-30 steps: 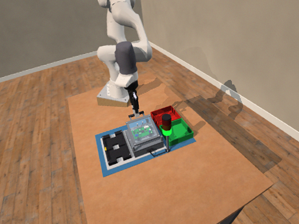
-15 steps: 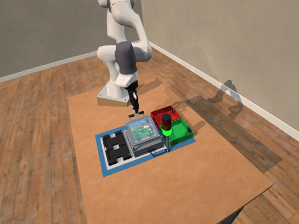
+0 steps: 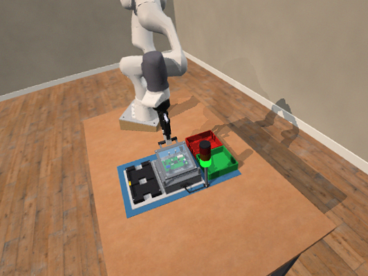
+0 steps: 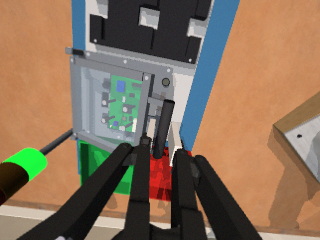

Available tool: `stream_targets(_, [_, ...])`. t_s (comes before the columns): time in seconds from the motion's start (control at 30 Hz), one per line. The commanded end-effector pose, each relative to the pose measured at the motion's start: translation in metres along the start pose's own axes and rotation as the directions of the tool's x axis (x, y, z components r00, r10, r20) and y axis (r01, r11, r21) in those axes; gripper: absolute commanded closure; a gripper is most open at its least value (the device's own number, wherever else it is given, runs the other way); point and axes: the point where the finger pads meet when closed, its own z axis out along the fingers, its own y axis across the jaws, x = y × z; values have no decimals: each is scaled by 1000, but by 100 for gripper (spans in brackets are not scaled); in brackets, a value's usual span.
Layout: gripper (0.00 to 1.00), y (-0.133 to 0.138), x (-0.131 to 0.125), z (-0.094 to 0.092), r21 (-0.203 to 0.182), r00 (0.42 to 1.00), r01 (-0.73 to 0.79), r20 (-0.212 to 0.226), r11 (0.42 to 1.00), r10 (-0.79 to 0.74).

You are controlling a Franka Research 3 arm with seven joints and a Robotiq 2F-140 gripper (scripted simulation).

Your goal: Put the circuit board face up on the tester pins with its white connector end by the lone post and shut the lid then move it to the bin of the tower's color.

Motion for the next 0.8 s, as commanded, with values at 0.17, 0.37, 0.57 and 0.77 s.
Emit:
stream_targets(0.17, [84,1,1,3,0,1000,-1,-2,1000,1])
stream_targets(0.37, [84,1,1,4,0,1000,-1,-2,1000,1])
stream_targets(0.57, [84,1,1,4,0,1000,-1,-2,1000,1])
stream_targets(0.77, [84,1,1,4,0,1000,-1,-2,1000,1])
